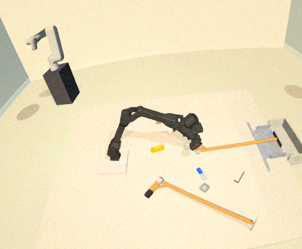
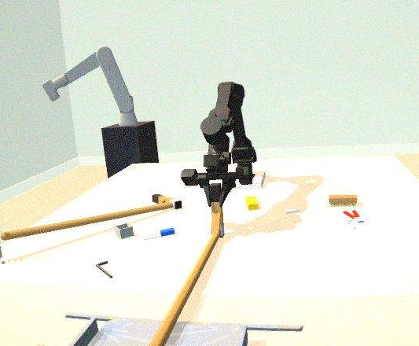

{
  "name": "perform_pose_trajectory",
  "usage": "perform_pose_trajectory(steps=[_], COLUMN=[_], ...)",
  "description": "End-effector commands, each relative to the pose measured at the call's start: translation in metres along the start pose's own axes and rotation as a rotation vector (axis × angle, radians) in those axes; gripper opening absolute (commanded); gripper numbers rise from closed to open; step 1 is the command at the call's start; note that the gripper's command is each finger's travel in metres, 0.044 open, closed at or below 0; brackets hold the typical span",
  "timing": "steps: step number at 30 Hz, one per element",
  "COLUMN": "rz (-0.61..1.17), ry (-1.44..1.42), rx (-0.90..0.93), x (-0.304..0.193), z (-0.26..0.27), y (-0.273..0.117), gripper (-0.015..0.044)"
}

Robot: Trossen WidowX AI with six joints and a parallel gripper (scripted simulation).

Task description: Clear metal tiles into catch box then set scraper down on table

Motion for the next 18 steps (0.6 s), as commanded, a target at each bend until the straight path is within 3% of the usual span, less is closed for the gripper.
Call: perform_pose_trajectory(steps=[1, 18], rz=[0.0, -0.004], ry=[0.0, 0.001], rx=[0.0, -0.001], x=[-0.0004, -0.0006], z=[0.0, -0.0002], y=[-0.0002, -0.0025], gripper=[0.0, 0.0])
Point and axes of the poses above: the point midway between the two fingers, 35 mm back from their tips, its own y axis out along the fingers, its own z axis across the jaws, x = y × z, the point moved 3 cm from there along -y, back along the fingers, and after that the axes turned 4 degrees about -y, right-handed, at the moved point
